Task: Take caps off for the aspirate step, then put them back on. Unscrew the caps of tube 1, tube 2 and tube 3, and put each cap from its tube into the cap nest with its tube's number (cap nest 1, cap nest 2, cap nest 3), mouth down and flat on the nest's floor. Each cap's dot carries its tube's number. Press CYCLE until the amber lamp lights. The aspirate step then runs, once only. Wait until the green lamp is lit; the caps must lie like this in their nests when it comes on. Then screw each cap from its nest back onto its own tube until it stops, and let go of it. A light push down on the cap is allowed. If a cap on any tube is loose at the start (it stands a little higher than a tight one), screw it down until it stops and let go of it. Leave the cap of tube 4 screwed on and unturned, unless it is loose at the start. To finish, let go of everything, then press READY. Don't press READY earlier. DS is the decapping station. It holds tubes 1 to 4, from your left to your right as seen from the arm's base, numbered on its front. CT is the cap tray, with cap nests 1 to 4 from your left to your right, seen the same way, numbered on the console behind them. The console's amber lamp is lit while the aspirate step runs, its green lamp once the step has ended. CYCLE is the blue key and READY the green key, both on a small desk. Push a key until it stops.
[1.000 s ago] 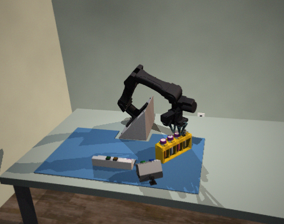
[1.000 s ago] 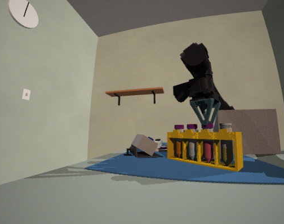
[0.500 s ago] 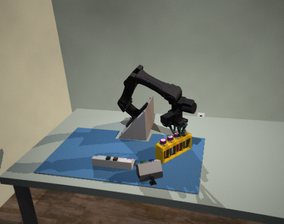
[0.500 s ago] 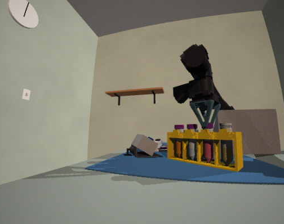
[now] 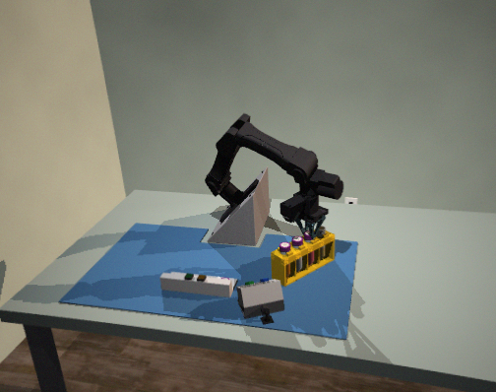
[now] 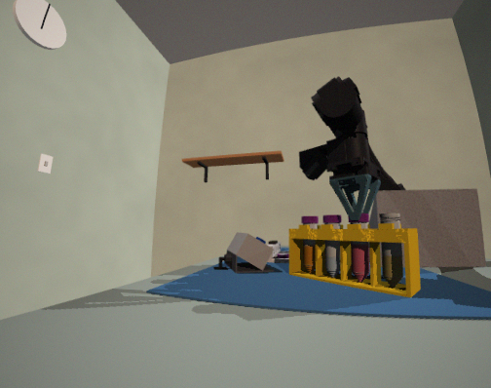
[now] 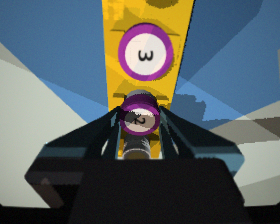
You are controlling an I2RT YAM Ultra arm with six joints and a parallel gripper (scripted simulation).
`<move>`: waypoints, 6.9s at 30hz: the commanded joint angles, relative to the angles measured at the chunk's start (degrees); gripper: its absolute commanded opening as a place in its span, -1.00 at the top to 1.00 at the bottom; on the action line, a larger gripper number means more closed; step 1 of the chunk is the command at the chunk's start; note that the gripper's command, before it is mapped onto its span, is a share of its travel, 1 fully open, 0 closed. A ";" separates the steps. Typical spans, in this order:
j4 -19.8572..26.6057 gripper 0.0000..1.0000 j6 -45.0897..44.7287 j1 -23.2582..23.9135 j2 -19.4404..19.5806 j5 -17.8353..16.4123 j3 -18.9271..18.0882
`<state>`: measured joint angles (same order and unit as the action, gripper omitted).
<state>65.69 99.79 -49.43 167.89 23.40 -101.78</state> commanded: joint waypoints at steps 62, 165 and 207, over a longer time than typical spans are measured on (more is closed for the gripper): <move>0.24 1.00 -137.45 -0.32 -0.51 0.51 -0.44; 0.35 0.02 -42.20 -0.55 -0.38 0.39 -0.60; 1.16 1.00 -8.55 -0.81 0.13 0.21 -1.83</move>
<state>66.96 91.20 -49.50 168.46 23.53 -103.00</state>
